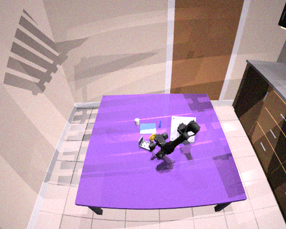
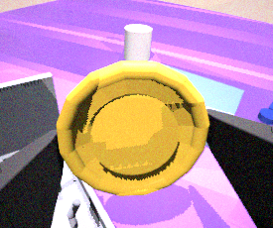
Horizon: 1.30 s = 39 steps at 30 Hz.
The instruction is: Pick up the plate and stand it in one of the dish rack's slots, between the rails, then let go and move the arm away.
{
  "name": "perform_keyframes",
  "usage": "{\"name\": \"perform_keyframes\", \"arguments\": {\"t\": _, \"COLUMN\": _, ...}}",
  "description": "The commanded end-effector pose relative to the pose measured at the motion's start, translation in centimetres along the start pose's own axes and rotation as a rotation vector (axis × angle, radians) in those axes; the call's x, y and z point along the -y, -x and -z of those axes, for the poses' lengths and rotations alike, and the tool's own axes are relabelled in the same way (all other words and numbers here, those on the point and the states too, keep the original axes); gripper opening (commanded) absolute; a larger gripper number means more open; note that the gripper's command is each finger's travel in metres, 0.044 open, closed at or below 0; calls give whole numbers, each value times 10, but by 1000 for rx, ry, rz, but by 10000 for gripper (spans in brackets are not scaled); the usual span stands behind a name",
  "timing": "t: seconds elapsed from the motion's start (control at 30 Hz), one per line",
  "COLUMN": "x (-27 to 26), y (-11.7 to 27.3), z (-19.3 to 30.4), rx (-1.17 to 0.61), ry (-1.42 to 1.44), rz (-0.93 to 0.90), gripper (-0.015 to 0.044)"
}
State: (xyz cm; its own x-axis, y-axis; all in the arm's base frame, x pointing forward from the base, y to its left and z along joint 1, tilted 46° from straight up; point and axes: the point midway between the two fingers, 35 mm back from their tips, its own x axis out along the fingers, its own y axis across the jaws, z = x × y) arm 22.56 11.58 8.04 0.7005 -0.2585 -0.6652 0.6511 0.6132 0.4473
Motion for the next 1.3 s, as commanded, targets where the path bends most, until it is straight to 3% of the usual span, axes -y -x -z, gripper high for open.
{"name": "perform_keyframes", "arguments": {"t": 0.0, "x": -4, "y": 6, "z": 1, "rx": 54, "ry": -2, "rz": -72, "gripper": 0}}
{"name": "perform_keyframes", "arguments": {"t": 0.67, "x": -16, "y": 48, "z": 9, "rx": 254, "ry": -61, "rz": -428, "gripper": 0}}
{"name": "perform_keyframes", "arguments": {"t": 1.27, "x": -21, "y": 40, "z": 22, "rx": 255, "ry": -61, "rz": -435, "gripper": 0}}
